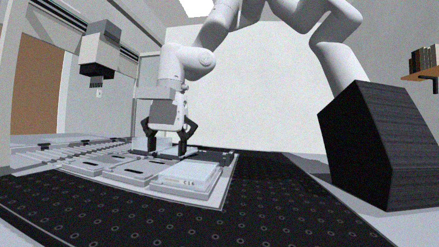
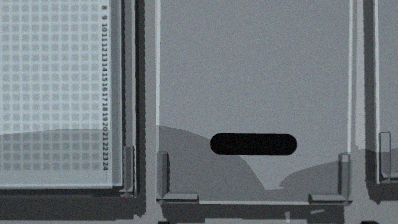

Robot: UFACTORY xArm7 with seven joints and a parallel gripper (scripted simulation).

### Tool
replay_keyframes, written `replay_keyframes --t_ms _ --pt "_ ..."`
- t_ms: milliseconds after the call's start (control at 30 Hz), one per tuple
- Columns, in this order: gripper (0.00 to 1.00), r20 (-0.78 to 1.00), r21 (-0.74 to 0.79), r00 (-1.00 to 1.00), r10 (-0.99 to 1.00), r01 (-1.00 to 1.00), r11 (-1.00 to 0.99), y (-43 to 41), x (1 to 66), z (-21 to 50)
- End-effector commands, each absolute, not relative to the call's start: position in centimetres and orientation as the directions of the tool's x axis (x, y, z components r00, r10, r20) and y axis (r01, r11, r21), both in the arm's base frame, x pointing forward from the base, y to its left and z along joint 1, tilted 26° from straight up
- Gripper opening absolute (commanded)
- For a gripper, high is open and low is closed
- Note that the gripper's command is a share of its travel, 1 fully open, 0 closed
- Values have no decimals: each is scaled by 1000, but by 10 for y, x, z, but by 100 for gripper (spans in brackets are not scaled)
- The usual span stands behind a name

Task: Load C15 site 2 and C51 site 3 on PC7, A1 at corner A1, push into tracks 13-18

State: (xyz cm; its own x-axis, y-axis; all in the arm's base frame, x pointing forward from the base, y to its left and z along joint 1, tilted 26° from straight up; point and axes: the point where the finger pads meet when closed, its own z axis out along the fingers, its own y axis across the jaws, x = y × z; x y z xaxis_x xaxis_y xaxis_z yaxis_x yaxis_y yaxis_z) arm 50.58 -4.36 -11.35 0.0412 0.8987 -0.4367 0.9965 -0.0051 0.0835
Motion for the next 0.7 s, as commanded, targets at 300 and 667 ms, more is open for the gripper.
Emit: replay_keyframes --t_ms 300,667 --pt "100 -435 87 41 899 996 -3 -45 508 -118" --pt "100 -435 87 41 899 996 -3 -47 508 -123"
